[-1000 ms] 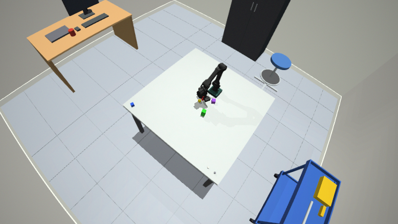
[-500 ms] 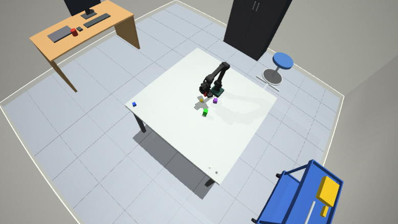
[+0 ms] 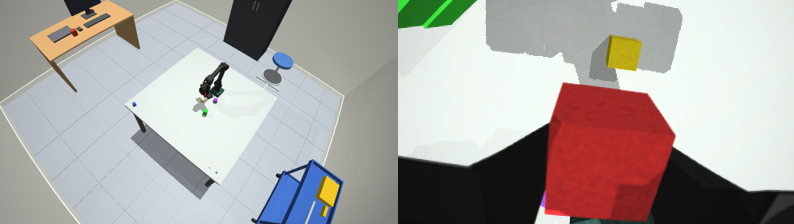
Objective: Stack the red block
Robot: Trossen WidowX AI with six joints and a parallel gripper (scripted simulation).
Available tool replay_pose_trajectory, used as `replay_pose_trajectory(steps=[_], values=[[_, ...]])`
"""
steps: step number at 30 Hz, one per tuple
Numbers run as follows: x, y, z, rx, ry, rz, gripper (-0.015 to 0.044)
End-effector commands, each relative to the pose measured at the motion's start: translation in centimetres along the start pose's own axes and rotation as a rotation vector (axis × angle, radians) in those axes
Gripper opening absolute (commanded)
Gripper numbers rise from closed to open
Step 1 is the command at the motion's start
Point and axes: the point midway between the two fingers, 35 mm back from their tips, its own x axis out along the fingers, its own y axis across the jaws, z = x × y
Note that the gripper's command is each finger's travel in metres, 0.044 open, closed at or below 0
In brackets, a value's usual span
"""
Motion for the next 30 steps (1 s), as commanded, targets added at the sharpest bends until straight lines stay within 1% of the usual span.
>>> replay_pose_trajectory(steps=[1,16,30], values=[[-0.2,1.3,1.0,0.002,0.005,-0.005,0.0000],[-0.3,7.9,4.6,-0.001,-0.004,0.002,0.0000],[0.4,14.4,6.1,0.002,0.001,0.007,0.0000]])
